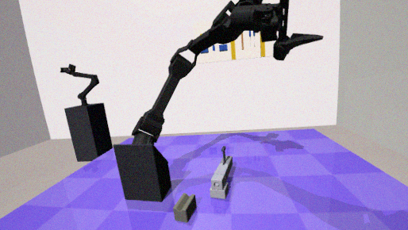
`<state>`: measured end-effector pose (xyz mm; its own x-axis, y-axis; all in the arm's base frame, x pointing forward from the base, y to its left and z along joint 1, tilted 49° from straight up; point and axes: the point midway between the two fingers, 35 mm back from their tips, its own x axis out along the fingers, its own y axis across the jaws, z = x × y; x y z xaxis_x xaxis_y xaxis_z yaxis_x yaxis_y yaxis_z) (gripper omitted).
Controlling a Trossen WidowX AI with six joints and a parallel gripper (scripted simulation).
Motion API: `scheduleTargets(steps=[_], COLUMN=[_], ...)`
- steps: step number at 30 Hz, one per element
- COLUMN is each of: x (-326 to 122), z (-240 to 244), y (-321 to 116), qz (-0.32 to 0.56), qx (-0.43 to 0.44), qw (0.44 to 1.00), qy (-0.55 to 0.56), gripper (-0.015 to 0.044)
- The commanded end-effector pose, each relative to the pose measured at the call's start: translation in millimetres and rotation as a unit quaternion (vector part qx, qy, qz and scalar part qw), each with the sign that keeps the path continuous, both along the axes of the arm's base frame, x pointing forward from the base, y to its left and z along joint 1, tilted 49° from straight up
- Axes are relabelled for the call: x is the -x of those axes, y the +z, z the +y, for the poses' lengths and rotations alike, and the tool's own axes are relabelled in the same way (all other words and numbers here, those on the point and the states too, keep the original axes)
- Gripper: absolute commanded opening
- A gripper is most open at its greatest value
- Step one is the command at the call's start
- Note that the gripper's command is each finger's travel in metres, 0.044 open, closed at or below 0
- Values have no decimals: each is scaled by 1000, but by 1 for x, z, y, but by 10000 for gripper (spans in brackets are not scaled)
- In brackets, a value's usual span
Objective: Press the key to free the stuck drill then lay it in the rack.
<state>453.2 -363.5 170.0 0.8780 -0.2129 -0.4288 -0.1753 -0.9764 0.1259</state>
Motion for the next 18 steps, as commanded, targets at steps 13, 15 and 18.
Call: scheduleTargets(steps=[13,15,18], x=[0,3,11], z=[48,77,120], y=[-22,-34,-49], qz=[70,100,128], qx=[87,135,202], qw=[986,966,920], qy=[122,197,311], gripper=[59,6,0])
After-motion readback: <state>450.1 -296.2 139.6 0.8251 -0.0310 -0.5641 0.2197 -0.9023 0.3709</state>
